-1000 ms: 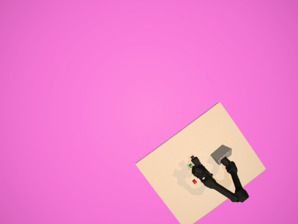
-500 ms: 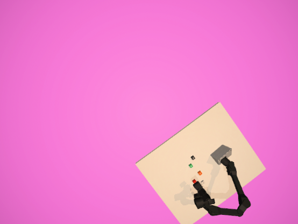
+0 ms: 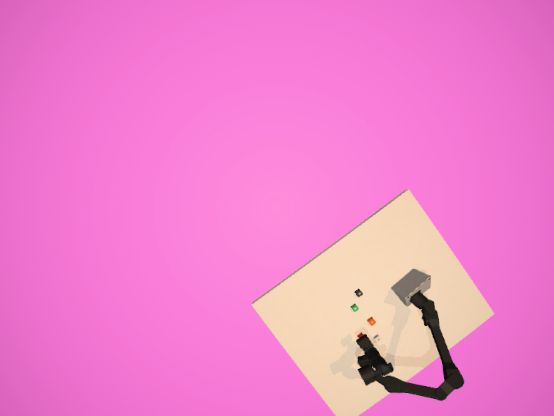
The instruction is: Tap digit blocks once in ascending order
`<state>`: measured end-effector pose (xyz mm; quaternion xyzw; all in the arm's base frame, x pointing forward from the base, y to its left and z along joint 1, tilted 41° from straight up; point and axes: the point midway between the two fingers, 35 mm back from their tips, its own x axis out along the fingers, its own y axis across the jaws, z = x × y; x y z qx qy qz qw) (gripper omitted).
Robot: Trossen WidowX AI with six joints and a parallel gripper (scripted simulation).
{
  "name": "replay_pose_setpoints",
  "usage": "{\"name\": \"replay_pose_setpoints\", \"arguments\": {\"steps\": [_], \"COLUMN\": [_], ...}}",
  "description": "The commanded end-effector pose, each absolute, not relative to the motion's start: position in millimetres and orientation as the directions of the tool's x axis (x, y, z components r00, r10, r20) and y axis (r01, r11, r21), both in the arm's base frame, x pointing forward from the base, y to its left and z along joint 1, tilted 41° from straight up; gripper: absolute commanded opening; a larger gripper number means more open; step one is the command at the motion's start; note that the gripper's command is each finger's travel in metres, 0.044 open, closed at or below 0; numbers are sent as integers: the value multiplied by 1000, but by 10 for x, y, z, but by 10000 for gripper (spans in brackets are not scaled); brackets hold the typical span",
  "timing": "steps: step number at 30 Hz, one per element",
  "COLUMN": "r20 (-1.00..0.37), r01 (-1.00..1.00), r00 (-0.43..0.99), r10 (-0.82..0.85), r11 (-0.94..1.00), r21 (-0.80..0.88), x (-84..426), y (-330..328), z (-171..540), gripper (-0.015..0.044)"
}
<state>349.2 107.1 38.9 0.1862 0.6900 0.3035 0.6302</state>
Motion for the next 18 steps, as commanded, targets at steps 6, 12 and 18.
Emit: {"name": "replay_pose_setpoints", "arguments": {"steps": [6,12,18], "r20": [-752,-752,-752], "r01": [-118,-118,-118], "r00": [-128,-128,-128], "r10": [646,646,647], "r11": [743,743,743], "r21": [658,659,659], "x": [3466,3454,3440], "y": [1192,1255,1317], "z": [251,179,109], "gripper": [20,20,20]}}
